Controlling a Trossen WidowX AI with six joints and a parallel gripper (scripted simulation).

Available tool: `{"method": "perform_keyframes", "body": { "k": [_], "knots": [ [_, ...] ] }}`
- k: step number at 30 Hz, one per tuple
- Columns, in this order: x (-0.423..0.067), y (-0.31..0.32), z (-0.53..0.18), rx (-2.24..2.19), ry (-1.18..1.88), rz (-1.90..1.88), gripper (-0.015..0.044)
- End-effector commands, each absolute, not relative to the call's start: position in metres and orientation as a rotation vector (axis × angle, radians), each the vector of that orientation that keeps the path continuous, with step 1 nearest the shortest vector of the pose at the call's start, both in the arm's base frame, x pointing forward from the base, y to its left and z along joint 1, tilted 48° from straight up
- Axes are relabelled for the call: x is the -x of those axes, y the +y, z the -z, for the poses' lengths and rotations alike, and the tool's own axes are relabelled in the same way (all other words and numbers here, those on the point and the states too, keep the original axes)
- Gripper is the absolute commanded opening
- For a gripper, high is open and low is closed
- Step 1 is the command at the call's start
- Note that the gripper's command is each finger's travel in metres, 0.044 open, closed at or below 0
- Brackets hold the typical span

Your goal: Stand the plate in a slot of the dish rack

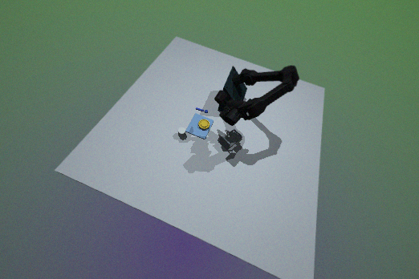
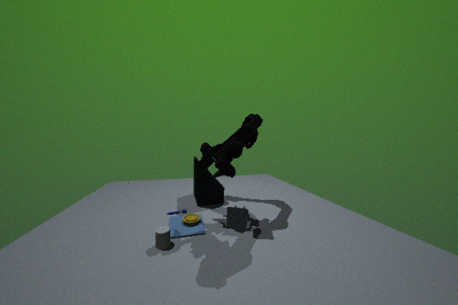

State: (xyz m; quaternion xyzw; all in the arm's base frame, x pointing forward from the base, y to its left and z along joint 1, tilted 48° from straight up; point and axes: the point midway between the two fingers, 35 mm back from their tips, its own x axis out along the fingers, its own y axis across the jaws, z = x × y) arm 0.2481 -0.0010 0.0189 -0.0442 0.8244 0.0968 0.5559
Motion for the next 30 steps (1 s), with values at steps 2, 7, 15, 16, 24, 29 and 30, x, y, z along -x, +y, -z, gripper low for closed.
{"method": "perform_keyframes", "body": {
  "k": [2,7,15,16,24,29,30],
  "knots": [
    [-0.258,-0.008,-0.008,-0.023,1.921,-0.332,0.0400],
    [-0.266,-0.016,0.002,-0.138,1.882,-0.416,0.0400],
    [-0.280,-0.030,0.020,-0.348,1.757,-0.577,0.0400],
    [-0.282,-0.032,0.022,-0.374,1.735,-0.595,0.0400],
    [-0.296,-0.053,0.037,-0.557,1.528,-0.708,0.0400],
    [-0.297,-0.055,0.038,-0.571,1.508,-0.715,0.0400],
    [-0.297,-0.055,0.038,-0.571,1.508,-0.715,0.0400]
  ]
}}
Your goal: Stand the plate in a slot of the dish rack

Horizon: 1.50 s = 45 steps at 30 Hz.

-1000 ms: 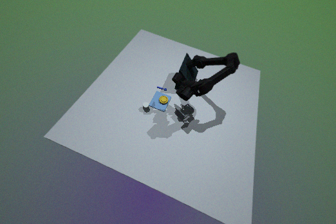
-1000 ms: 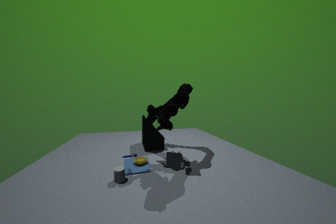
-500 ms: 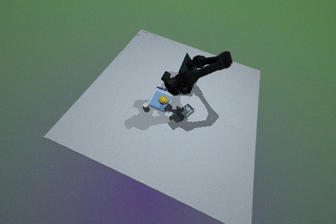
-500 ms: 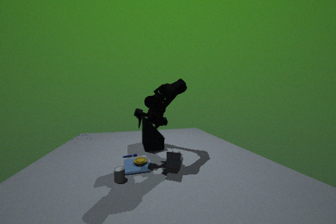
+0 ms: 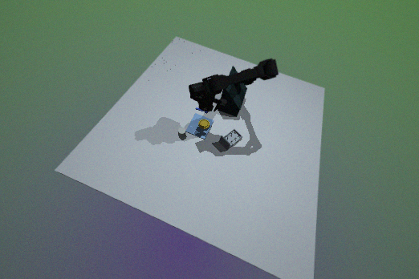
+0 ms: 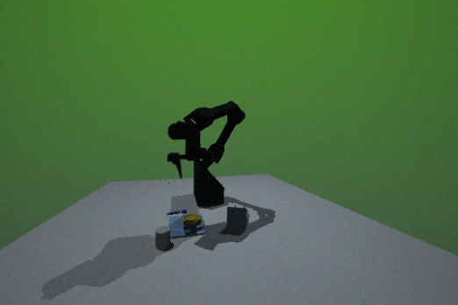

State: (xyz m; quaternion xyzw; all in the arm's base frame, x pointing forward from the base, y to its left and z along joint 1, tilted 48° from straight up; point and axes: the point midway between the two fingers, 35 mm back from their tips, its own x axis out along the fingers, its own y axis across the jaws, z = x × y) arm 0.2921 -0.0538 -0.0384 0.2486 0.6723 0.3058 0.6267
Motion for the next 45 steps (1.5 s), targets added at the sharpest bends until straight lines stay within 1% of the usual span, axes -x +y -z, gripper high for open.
{"method": "perform_keyframes", "body": {
  "k": [1,4,9,11,45],
  "knots": [
    [-0.297,-0.055,0.038,-0.571,1.508,-0.715,0.0400],
    [-0.298,-0.048,0.046,-0.570,1.508,-0.713,0.0400],
    [-0.291,0.009,0.104,-0.572,1.506,-0.715,0.0400],
    [-0.286,0.022,0.116,-0.575,1.506,-0.719,0.0400],
    [-0.285,0.058,0.145,-0.576,1.506,-0.719,0.0400]
  ]
}}
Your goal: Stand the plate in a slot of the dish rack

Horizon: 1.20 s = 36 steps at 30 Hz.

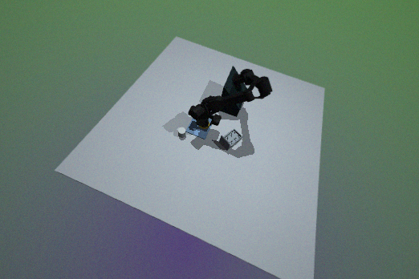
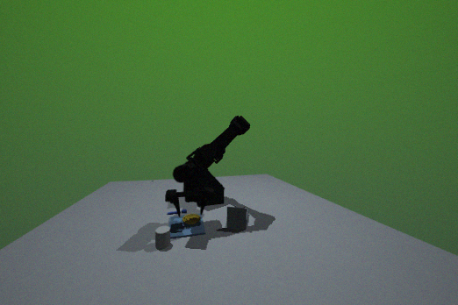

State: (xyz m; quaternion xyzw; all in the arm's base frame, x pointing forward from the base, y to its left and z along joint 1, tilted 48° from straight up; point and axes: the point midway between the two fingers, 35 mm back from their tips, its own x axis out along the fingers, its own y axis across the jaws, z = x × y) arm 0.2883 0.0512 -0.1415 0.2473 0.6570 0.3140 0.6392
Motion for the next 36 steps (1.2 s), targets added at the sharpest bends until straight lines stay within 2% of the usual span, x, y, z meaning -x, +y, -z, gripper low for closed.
{"method": "perform_keyframes", "body": {
  "k": [1,21,32,36],
  "knots": [
    [-0.285,0.059,0.146,-0.576,1.506,-0.719,0.0400],
    [-0.283,0.073,0.155,-0.579,1.506,-0.722,0.0391],
    [-0.283,0.073,0.155,-0.579,1.506,-0.722,0.0318],
    [-0.285,0.069,0.153,-0.581,1.505,-0.716,0.0213]
  ]
}}
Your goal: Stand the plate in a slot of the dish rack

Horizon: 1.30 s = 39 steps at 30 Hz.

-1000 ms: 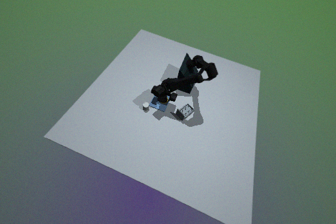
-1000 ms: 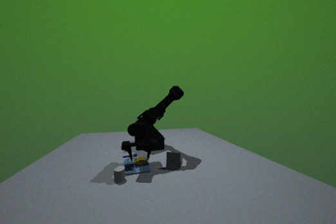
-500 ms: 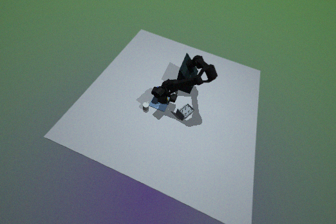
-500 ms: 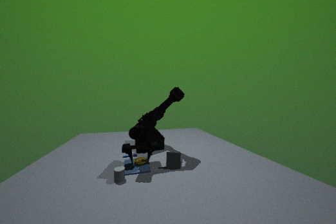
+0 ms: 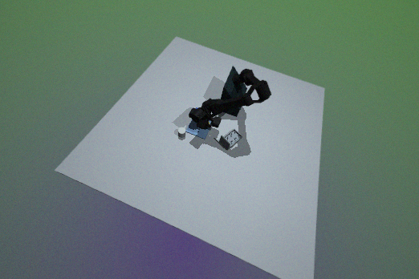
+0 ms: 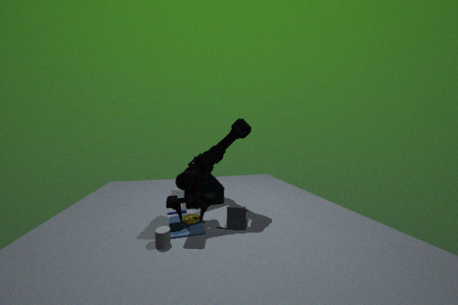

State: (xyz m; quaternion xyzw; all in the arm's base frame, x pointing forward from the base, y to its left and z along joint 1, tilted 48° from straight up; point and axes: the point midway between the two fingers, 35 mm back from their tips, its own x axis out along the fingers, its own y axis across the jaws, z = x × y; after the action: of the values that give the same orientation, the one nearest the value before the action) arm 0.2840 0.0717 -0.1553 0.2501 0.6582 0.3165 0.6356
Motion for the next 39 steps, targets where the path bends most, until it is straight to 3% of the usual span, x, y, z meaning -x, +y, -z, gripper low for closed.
{"method": "perform_keyframes", "body": {
  "k": [1,8,32,39],
  "knots": [
    [-0.287,0.066,0.151,-0.583,1.504,-0.710,0.0186],
    [-0.298,0.039,0.131,-0.596,1.496,-0.667,0.0003],
    [-0.311,-0.057,0.050,-0.571,1.507,-0.708,0.0000],
    [-0.312,-0.057,0.040,-0.607,1.529,-0.676,0.0000]
  ]
}}
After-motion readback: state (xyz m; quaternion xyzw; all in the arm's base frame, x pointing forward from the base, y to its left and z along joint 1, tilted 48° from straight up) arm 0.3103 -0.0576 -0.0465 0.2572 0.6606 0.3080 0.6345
